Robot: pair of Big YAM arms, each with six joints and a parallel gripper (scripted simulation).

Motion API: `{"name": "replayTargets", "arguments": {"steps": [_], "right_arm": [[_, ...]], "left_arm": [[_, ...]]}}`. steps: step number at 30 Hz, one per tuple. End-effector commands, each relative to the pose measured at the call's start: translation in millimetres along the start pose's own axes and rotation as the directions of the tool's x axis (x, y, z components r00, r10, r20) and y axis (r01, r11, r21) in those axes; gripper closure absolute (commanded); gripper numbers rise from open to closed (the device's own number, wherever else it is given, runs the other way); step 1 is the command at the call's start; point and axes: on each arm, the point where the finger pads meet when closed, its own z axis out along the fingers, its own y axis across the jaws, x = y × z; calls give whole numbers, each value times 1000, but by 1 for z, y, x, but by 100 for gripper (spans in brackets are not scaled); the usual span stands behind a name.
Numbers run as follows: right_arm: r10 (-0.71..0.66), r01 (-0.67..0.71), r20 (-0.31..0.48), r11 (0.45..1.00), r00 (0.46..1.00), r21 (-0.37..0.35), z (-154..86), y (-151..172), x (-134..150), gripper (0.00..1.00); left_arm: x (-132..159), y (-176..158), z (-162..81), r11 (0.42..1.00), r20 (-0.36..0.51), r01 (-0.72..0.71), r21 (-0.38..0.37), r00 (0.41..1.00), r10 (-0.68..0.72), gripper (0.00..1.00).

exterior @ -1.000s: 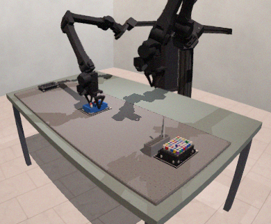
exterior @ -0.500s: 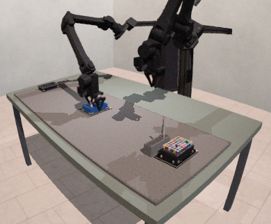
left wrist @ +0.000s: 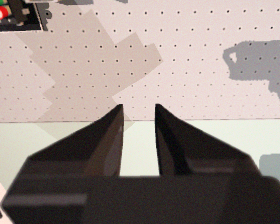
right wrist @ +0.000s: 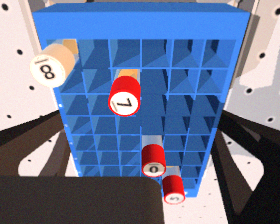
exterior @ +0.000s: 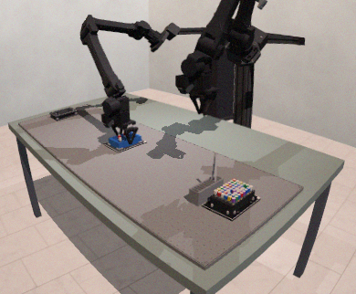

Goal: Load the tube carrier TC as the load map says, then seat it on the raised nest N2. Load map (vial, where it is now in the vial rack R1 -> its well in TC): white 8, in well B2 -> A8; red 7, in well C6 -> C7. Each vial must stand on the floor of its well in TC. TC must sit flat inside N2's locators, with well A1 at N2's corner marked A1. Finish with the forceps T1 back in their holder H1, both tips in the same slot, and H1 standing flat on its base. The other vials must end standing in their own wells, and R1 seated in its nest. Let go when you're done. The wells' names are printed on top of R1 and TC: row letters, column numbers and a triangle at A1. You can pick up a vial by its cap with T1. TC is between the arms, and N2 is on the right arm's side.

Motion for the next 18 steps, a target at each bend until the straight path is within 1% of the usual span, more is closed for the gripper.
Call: {"name": "replayTargets", "arguments": {"steps": [1,10,18], "right_arm": [[1,-1,12,1000,1000,-7,-4,2,-7,10],[1,-1,12,1000,1000,-7,-4,2,-7,13],[1,-1,12,1000,1000,-7,-4,2,-7,37]], "left_arm": [[-6,3,-1,1000,12,12,-6,1000,-12,77],[-6,3,-1,1000,12,12,-6,1000,-12,77],[-6,3,-1,1000,12,12,-6,1000,-12,77]]}}
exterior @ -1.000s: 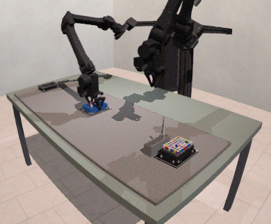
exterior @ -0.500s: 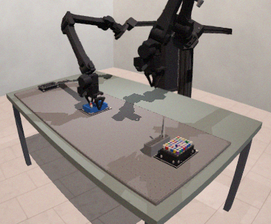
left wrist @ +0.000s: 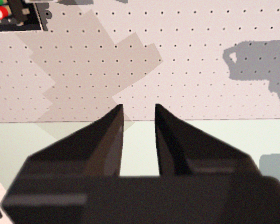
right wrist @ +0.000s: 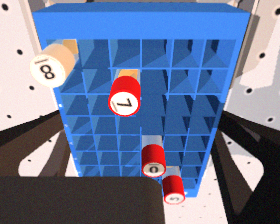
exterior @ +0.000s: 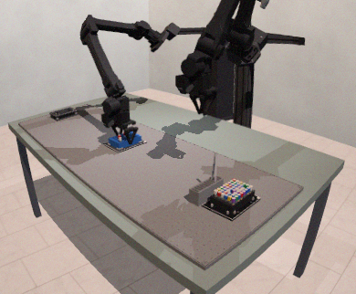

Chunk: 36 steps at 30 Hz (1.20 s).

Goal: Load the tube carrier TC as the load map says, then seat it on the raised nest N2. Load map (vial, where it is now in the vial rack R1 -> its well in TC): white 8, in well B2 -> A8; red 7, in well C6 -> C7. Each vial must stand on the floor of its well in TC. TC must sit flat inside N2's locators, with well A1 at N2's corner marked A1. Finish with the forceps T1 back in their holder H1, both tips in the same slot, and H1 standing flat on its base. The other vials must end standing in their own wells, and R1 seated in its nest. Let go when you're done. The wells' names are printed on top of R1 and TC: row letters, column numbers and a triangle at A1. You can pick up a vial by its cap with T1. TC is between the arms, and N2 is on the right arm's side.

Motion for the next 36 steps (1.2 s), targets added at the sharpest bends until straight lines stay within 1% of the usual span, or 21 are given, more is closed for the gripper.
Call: {"name": "replayTargets", "arguments": {"steps": [1,6,8,23,36], "right_arm": [[1,-1,12,1000,1000,-7,-4,2,-7,40],[1,-1,12,1000,1000,-7,-4,2,-7,55],[1,-1,12,1000,1000,-7,-4,2,-7,55],[1,-1,12,1000,1000,-7,-4,2,-7,100],[1,-1,12,1000,1000,-7,-4,2,-7,100]], "left_arm": [[-6,3,-1,1000,12,12,-6,1000,-12,77],[-6,3,-1,1000,12,12,-6,1000,-12,77],[-6,3,-1,1000,12,12,-6,1000,-12,77],[-6,3,-1,1000,12,12,-6,1000,-12,77],[-6,3,-1,1000,12,12,-6,1000,-12,77]]}}
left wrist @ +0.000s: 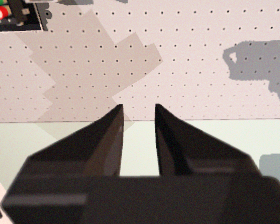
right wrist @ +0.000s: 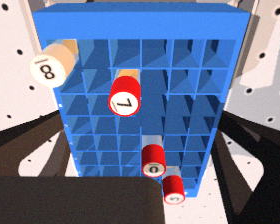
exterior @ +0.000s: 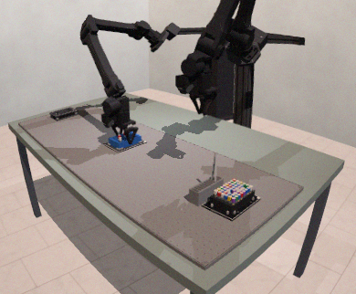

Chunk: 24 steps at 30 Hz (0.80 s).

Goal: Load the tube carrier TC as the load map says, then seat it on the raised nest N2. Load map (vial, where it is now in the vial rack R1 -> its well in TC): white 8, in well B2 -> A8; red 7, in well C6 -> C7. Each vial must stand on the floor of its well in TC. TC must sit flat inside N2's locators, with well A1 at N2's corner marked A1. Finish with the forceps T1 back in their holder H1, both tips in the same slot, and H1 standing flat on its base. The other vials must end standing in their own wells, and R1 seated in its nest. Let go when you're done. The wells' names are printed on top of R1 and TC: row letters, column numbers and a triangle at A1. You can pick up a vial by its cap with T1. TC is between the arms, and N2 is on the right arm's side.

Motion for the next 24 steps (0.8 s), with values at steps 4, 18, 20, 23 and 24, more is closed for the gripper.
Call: {"name": "replayTargets", "arguments": {"steps": [4,18,20,23,24], "right_arm": [[1,-1,12,1000,1000,-7,-4,2,-7,100],[-2,2,21,1000,1000,-16,-24,7,-10,100],[2,-2,20,1000,1000,-16,-25,7,-9,100],[2,-2,21,1000,1000,-17,-26,7,-9,100],[-2,3,9,1000,1000,-11,-19,7,-1,100]], "left_arm": [[-6,3,-1,1000,12,12,-6,1000,-12,77],[-6,3,-1,1000,12,12,-6,1000,-12,77],[-6,3,-1,1000,12,12,-6,1000,-12,77],[-6,3,-1,1000,12,12,-6,1000,-12,77],[-6,3,-1,1000,12,12,-6,1000,-12,77]]}}
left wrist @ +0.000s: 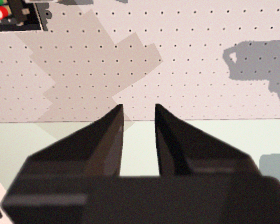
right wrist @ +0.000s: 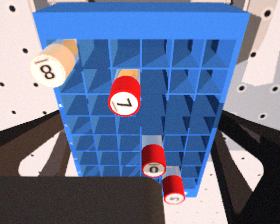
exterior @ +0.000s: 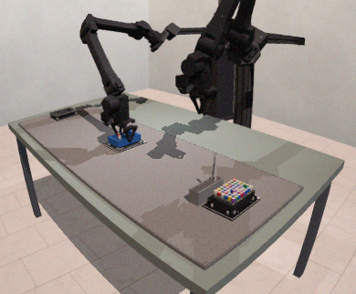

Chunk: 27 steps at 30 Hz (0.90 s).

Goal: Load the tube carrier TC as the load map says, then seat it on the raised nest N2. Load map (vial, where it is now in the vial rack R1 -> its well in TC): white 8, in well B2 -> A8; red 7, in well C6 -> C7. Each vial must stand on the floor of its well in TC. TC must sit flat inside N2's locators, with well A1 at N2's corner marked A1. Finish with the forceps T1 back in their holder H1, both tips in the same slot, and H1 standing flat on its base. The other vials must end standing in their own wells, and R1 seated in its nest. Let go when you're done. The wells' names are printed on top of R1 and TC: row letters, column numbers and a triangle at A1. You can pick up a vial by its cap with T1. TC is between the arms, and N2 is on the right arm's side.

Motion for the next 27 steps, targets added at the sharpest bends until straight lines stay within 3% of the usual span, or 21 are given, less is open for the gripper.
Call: {"name": "replayTargets", "arguments": {"steps": [1,16,17,27], "right_arm": [[0,0,10,1000,1000,-13,-15,10,-1,100],[3,-3,17,1000,1000,-16,-29,10,-6,100],[-12,12,2,1000,1000,-14,-21,15,8,100],[5,-4,20,1000,1000,-18,-37,10,-8,100]], "left_arm": [[-6,3,-1,1000,12,12,-6,1000,-12,77],[-6,3,-1,1000,12,12,-6,1000,-12,77],[-6,3,-1,1000,12,12,-6,1000,-12,77],[-6,3,-1,1000,12,12,-6,1000,-12,77]]}}
